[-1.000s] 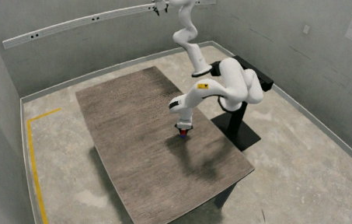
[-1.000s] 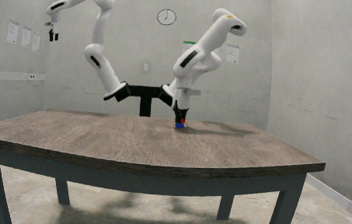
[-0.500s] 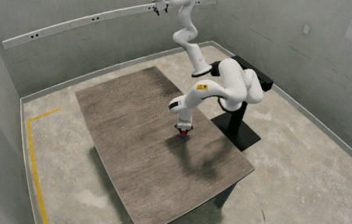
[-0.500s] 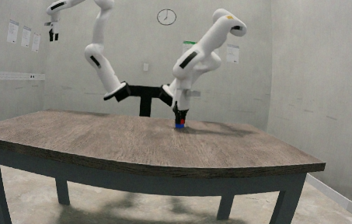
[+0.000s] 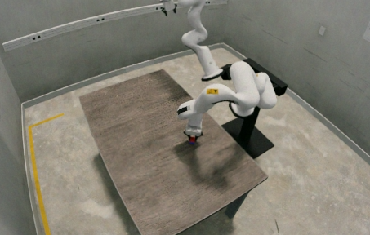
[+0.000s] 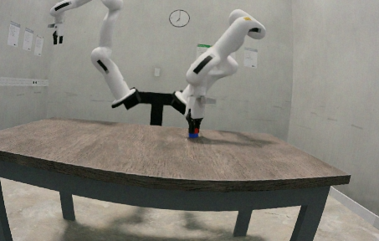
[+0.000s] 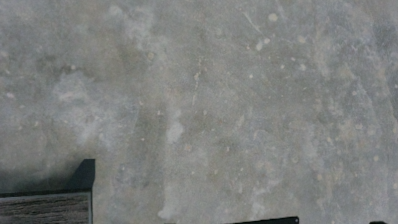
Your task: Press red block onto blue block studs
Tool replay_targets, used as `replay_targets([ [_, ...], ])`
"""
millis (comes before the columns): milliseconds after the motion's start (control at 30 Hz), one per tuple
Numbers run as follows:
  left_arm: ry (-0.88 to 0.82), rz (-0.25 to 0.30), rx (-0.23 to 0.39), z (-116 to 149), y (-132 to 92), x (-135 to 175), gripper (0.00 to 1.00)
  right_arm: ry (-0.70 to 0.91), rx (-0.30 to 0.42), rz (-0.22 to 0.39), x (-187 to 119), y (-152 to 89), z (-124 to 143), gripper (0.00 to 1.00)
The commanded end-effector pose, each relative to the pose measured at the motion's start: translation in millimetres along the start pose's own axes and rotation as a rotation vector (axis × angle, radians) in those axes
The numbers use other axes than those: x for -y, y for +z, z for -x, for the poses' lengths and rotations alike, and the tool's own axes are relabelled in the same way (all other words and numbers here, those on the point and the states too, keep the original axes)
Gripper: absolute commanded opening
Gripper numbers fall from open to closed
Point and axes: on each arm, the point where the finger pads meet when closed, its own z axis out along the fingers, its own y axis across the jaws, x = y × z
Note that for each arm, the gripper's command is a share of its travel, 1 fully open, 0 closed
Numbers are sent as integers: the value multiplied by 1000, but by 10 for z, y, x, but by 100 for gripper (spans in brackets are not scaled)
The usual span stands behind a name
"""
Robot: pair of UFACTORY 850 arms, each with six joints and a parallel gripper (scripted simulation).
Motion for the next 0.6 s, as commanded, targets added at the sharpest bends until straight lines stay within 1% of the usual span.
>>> replay_targets([
  [0,0,1,0,-3,-3,-5,0,0,-2,0,0,-8,-4,100],
  [267,0,1,0,-3,-3,-5,0,0,-2,0,0,-8,-4,100],
  [300,0,1,0,-3,-3,-5,100,0,-2,0,0,-8,-4,100],
  [567,0,1,0,-3,-3,-5,100,0,-2,0,0,-8,-4,100],
])
